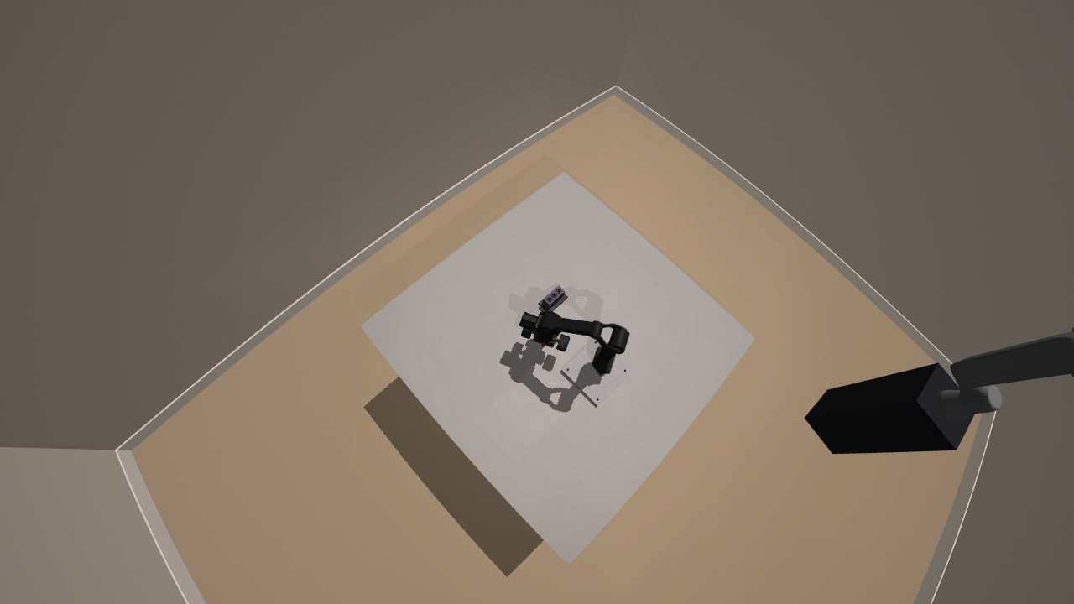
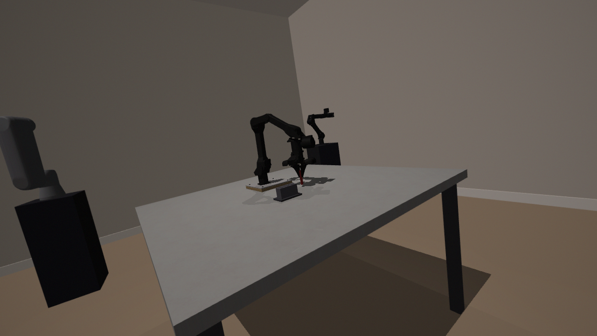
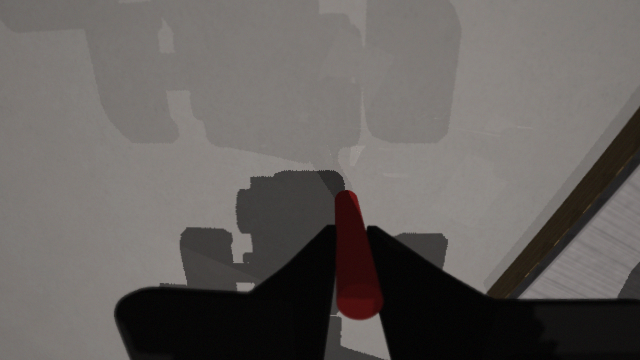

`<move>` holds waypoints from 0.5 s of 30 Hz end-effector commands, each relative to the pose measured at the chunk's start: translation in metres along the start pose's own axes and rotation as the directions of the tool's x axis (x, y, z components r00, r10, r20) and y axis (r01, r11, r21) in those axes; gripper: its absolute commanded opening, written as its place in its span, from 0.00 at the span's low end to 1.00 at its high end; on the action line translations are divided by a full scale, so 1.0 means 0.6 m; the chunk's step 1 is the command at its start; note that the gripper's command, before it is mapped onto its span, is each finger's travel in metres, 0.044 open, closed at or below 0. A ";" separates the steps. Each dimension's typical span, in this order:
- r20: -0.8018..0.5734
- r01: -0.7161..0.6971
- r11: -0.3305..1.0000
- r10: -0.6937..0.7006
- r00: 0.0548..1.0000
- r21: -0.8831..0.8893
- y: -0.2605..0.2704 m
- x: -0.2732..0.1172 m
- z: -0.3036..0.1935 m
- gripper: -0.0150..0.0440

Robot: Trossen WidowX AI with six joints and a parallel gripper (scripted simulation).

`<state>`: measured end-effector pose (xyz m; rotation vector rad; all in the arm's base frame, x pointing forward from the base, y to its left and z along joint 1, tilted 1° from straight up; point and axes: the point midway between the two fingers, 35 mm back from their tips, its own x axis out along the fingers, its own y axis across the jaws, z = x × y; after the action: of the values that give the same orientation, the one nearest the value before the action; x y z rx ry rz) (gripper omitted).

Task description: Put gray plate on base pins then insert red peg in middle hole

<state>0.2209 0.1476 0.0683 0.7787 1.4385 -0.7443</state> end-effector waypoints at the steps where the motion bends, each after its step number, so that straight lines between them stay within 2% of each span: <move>1: -0.004 -0.006 1.000 0.006 1.000 -0.001 0.005 -0.018 -0.001 0.25; 15: -0.004 -0.007 1.000 0.007 1.000 -0.001 0.012 -0.093 0.000 0.25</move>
<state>0.2264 0.1502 0.1162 0.7842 1.4350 -0.7418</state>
